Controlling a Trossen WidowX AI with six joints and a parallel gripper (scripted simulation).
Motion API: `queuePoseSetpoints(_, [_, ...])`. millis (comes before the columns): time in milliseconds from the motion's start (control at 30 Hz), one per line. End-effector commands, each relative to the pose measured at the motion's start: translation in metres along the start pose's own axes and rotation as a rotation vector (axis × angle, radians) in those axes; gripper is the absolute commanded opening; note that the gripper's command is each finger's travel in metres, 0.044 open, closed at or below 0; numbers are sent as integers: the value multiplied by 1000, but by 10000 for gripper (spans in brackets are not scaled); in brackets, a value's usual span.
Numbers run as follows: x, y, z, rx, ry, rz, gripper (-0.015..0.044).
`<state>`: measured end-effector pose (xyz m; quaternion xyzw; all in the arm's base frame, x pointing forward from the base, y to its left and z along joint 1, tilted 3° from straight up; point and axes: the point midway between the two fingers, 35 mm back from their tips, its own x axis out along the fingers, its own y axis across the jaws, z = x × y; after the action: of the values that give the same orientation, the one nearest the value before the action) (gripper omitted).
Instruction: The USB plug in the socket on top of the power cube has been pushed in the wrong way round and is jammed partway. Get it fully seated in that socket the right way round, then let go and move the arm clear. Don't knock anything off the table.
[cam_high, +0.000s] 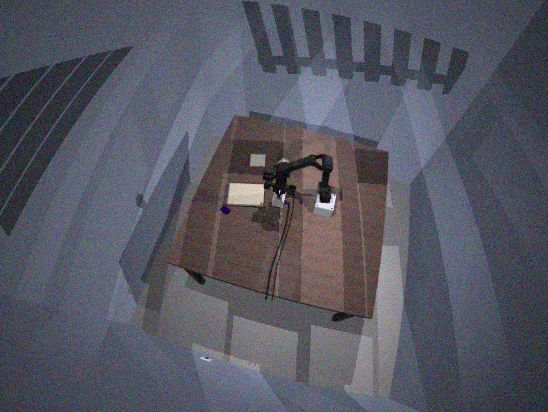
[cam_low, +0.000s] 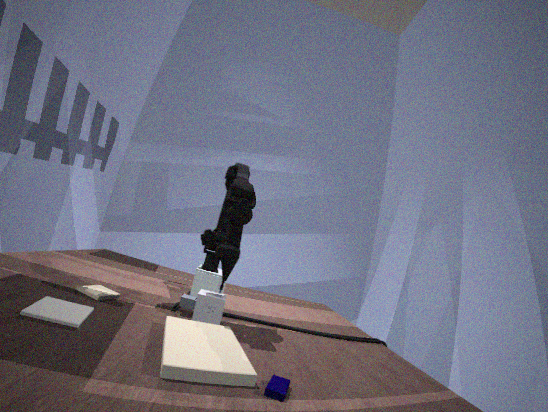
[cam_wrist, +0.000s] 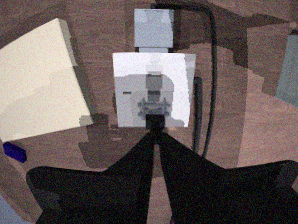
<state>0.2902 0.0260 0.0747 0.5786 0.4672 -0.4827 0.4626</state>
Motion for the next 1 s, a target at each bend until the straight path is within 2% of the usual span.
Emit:
queuePoseSetpoints(0, [1,0,-1,-5,7,0,0])
queuePoseSetpoints(967, [4,0,0,-5,7,0,0])
